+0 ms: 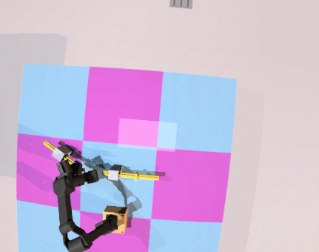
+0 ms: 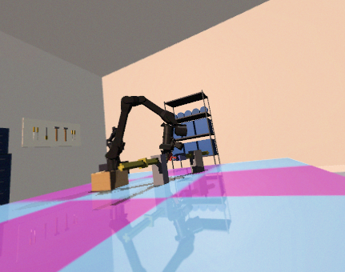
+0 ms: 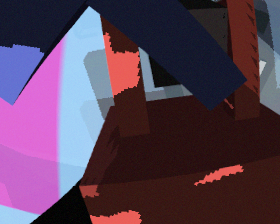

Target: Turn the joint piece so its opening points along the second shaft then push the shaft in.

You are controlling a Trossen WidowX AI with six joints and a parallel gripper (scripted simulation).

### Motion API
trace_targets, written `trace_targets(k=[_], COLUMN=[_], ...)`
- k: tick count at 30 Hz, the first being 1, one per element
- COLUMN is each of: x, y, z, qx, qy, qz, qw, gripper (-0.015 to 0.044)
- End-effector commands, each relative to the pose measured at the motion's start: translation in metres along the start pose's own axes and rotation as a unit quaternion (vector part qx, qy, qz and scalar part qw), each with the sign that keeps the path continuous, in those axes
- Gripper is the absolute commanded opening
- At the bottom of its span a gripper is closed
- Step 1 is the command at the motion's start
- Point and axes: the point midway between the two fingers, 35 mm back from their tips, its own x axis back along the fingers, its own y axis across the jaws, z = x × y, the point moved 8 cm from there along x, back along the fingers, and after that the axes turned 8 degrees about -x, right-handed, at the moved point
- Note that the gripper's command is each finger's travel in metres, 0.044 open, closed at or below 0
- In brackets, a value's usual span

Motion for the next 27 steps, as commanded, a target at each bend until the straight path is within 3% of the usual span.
trace_targets(k=[1, 17, 19, 24, 27], x=[-0.0009, -0.0009, 0.0000, 0.0000, 0.0000], y=[-0.0001, -0.0001, 0.0000, 0.0000, 0.0000], z=[0.0005, 0.0005, 0.0000, 0.0000, 0.0000], qx=[0.001, 0.001, 0.000, 0.000, 0.000], qy=[0.001, 0.001, 0.000, 0.000, 0.000], qz=[0.000, 0.000, 0.000, 0.000, 0.000], qw=[1.000, 1.000, 1.000, 1.000, 1.000], gripper=[0.0182, 0.0182, 0.0147, 0.0147, 0.0068])
